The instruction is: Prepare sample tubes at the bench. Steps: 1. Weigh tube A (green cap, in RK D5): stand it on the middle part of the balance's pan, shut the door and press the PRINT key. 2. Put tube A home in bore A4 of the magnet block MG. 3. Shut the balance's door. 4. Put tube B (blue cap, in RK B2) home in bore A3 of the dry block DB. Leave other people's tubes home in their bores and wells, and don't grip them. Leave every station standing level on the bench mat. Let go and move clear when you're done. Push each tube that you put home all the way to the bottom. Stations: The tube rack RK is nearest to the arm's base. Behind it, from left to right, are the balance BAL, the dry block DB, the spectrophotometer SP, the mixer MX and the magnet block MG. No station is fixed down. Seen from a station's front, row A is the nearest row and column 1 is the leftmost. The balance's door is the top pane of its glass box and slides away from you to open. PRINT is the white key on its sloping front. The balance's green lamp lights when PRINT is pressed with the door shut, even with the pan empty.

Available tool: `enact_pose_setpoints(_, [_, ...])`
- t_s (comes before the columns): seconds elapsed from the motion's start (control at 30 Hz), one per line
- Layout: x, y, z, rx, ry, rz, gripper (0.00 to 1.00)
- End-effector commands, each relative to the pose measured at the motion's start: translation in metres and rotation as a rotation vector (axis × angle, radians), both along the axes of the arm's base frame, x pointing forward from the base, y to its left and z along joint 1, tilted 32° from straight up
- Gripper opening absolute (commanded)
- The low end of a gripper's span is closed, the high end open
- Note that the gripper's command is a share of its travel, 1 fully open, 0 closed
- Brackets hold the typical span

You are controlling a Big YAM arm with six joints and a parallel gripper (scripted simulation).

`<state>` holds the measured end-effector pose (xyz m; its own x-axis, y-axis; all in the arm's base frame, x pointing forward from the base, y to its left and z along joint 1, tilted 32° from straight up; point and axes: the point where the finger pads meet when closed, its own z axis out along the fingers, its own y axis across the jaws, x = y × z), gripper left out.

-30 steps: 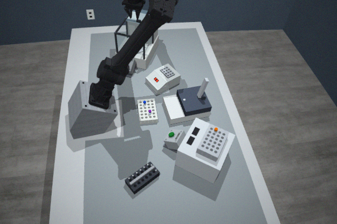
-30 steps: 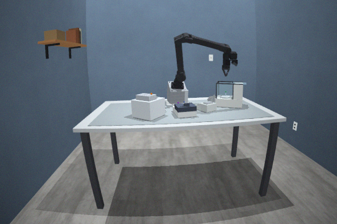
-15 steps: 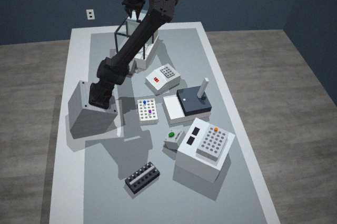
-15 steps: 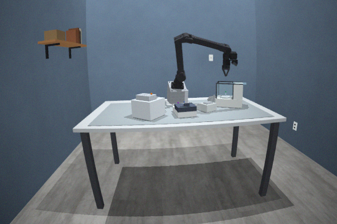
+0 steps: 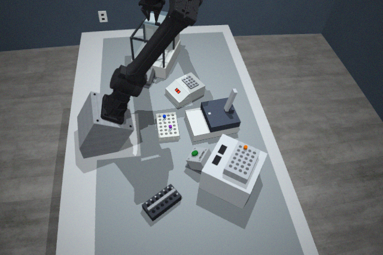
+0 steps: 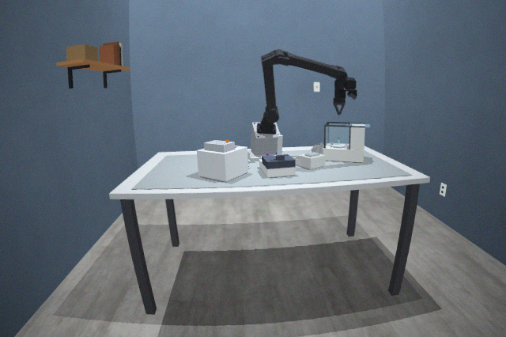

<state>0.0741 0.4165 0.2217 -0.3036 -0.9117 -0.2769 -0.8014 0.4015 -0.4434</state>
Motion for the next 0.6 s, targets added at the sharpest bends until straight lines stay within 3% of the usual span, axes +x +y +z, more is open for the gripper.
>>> enact_pose_setpoints(0.0, [-0.0101,0.0147,0.0226,0.043,0.003,0.009,0.3])
enact_pose_setpoints(0.57, [-0.0055,0.0094,0.0202,0.031,0.001,0.003,0.3])
